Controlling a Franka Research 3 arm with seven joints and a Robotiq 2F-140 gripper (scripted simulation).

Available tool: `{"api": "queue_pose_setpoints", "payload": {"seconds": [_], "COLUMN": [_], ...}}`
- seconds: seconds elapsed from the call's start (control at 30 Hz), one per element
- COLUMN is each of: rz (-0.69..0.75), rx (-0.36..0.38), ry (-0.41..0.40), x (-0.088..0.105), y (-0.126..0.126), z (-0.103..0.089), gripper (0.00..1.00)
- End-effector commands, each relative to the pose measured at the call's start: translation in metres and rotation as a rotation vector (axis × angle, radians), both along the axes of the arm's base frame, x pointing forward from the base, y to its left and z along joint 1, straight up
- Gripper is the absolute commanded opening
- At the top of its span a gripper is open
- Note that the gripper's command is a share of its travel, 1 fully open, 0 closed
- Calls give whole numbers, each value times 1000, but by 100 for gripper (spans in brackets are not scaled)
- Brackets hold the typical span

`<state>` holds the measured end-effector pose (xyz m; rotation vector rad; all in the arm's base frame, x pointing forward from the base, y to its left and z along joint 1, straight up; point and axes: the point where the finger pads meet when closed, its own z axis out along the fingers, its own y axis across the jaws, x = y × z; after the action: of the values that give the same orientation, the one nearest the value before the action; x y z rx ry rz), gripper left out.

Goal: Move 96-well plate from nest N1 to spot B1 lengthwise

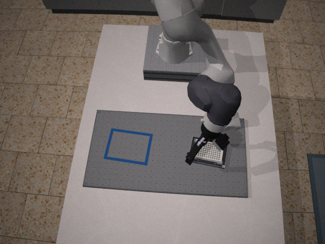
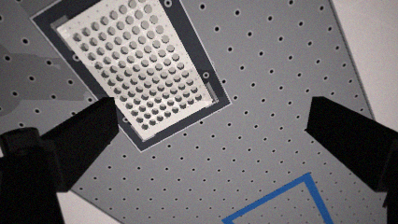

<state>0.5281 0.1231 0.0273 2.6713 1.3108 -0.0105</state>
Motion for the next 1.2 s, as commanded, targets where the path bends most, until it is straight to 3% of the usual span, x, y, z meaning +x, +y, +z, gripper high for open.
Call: {"api": "queue_pose_setpoints", "payload": {"seconds": [0.0,0.43,1.17], "rz": [241,473,486], "rx": [48,123,127], "ry": [69,96,97], "x": [-8,-28,-29], "y": [12,46,48], "z": [0,6,6], "gripper": [100,100,100]}}
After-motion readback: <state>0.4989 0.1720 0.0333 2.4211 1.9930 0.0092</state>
